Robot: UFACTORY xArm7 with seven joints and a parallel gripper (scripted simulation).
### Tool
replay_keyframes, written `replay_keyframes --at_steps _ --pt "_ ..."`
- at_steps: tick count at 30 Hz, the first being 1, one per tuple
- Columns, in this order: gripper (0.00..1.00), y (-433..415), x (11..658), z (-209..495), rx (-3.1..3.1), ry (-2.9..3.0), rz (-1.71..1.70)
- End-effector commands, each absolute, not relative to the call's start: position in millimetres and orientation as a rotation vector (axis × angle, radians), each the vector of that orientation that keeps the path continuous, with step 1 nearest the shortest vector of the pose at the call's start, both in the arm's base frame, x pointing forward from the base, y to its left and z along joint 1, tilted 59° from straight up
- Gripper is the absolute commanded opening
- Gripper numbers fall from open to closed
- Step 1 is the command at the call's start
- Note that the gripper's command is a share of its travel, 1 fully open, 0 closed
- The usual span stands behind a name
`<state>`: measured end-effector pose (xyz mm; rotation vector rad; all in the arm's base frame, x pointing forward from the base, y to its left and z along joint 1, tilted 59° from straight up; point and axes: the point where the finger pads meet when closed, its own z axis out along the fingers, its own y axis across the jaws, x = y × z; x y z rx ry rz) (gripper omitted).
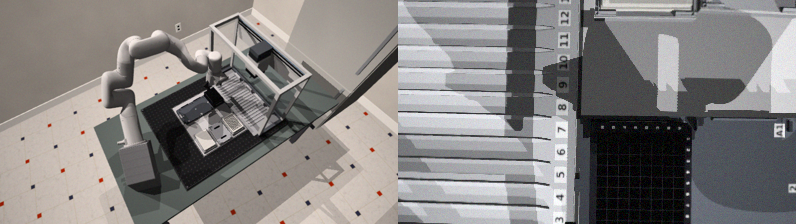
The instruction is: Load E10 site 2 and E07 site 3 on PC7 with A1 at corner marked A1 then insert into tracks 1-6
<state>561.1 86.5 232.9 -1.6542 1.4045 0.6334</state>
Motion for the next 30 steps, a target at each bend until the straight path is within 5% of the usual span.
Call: replay_keyframes --at_steps 1,30 --pt "1.0 76 561 238 -1.652 1.407 0.629" --pt "1.0 61 540 208 -1.627 1.444 0.653"
